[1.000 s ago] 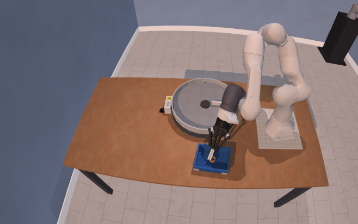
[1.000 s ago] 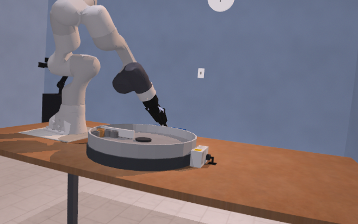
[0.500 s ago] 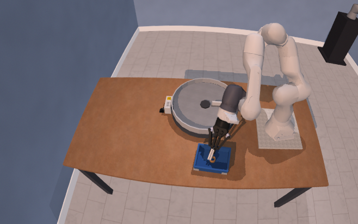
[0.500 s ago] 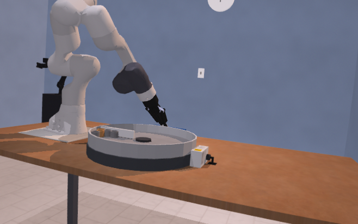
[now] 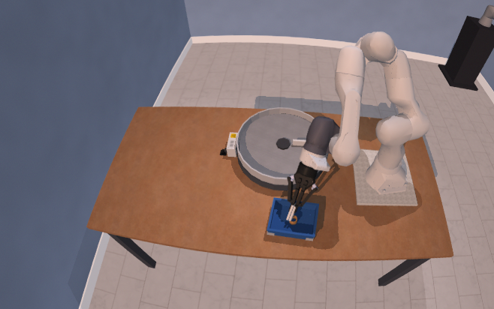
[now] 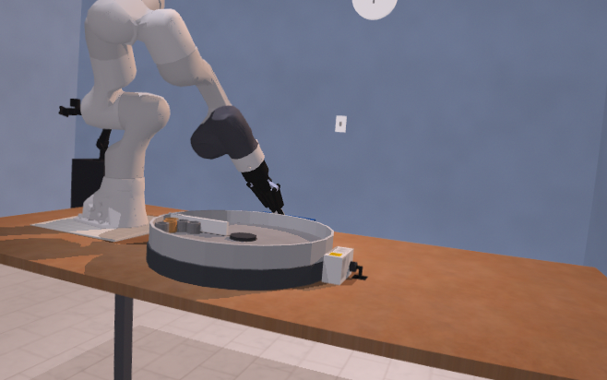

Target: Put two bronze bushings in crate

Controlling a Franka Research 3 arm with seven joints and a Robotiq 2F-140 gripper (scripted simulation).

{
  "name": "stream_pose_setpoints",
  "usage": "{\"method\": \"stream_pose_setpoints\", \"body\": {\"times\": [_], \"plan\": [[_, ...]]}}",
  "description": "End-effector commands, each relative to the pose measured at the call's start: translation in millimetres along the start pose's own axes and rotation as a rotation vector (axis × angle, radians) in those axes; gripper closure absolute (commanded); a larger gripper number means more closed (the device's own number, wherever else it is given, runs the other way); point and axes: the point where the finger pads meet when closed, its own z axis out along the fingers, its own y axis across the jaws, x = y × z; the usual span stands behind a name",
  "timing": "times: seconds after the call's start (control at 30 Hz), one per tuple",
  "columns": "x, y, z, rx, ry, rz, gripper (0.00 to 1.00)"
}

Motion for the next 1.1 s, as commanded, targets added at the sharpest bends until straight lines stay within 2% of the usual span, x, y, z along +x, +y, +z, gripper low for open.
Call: {"method": "stream_pose_setpoints", "body": {"times": [0.0, 0.2, 0.23, 1.07], "plan": [[1.6, 1.6, 0.0, -0.004, 0.003, -0.009, 1.0], [1.6, 1.6, 0.0, -0.004, 0.003, -0.009, 1.0], [1.6, 1.6, 0.0, -0.004, 0.003, -0.009, 0.93], [1.6, 1.6, 0.0, -0.004, 0.003, -0.009, 0.93]]}}
